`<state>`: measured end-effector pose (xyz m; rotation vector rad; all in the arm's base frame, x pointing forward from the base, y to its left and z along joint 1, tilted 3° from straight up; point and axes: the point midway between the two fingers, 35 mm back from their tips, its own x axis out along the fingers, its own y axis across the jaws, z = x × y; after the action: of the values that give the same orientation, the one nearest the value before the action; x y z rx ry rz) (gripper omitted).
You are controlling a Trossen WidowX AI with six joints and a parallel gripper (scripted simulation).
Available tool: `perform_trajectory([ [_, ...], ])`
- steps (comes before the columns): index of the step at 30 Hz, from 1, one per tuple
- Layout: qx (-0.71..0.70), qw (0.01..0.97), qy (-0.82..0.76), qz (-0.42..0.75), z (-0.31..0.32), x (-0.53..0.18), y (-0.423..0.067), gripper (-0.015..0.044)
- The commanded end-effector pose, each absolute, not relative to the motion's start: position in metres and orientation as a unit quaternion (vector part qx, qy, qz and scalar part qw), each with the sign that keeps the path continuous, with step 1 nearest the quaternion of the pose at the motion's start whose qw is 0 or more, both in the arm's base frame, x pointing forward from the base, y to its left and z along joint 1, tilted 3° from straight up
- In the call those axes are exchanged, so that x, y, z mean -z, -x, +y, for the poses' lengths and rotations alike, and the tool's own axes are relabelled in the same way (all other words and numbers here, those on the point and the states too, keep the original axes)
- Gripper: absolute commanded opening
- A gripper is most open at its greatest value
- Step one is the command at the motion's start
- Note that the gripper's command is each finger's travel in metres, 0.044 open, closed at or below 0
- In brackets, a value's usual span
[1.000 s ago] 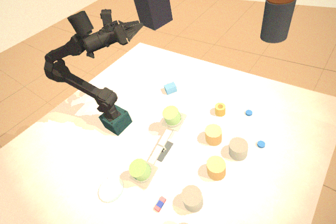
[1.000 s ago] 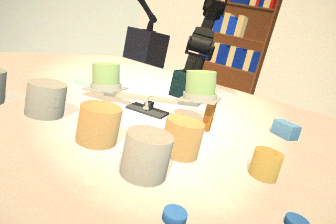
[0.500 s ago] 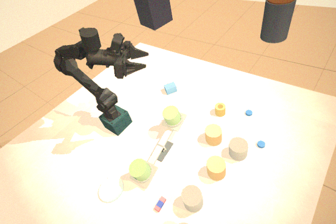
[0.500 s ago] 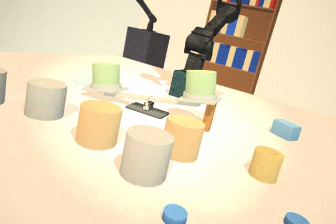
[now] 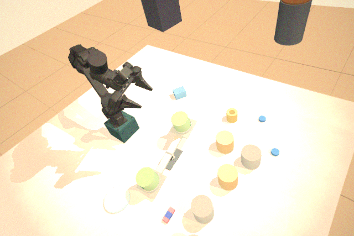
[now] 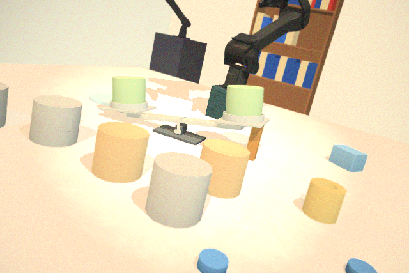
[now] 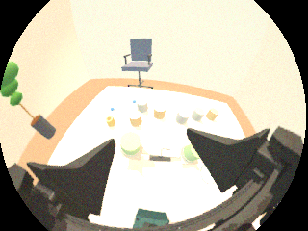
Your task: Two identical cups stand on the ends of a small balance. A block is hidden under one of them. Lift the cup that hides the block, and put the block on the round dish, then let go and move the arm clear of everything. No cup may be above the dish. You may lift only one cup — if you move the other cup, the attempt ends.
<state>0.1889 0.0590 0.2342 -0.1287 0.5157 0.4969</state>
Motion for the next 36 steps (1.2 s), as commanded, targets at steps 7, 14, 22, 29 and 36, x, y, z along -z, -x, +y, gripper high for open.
perform_trajectory([
  [7, -0.147, 0.916, 0.032, 0.371, 0.020, -0.181, -0.171, 0.0440],
  [14, -0.137, 0.913, 0.021, 0.385, 0.017, -0.178, -0.170, 0.0440],
  [22, -0.075, 0.888, -0.078, 0.446, 0.004, -0.180, -0.191, 0.0440],
  [29, -0.011, 0.855, -0.160, 0.493, -0.008, -0.176, -0.212, 0.0440],
  [36, 0.054, 0.815, -0.227, 0.531, -0.020, -0.167, -0.234, 0.0440],
])
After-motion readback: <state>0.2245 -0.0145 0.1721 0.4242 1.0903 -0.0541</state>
